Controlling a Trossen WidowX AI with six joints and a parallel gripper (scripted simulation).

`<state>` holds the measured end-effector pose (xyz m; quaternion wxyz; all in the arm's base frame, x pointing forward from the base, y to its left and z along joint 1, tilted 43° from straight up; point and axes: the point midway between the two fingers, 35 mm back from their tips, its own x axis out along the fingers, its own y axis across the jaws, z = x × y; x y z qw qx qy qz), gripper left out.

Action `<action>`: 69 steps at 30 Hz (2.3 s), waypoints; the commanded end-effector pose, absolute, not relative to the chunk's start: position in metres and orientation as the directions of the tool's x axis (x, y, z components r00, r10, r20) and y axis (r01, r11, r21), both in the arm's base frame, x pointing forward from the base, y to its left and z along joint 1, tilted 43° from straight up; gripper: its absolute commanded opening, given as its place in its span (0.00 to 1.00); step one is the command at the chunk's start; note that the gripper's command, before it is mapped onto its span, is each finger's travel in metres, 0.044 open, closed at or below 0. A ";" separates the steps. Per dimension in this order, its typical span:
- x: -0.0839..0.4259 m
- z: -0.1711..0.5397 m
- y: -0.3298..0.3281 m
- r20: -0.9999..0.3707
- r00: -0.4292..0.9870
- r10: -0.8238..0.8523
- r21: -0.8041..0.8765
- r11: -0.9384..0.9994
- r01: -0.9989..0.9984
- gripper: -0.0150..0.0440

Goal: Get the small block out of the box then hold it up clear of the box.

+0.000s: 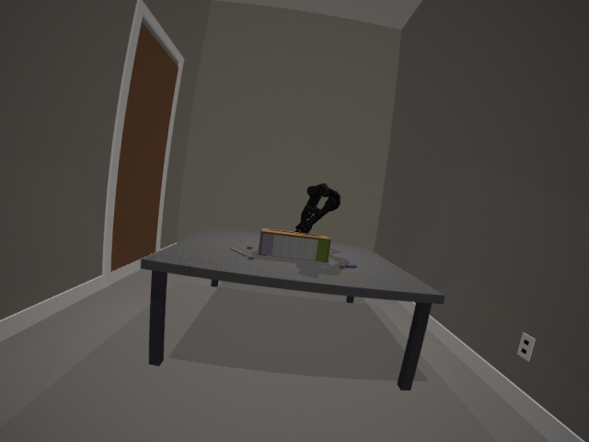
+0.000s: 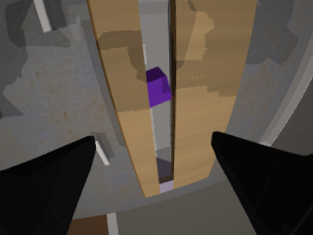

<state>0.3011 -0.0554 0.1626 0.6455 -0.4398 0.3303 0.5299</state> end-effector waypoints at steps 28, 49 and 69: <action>0.276 0.141 -0.010 -0.916 0.053 0.398 -0.125 -0.157 -0.980 0.93; 0.275 0.116 0.015 -0.915 0.054 0.400 -0.126 -0.157 -0.979 0.93; 0.279 0.096 0.007 -0.917 0.053 0.396 -0.127 -0.163 -0.978 0.93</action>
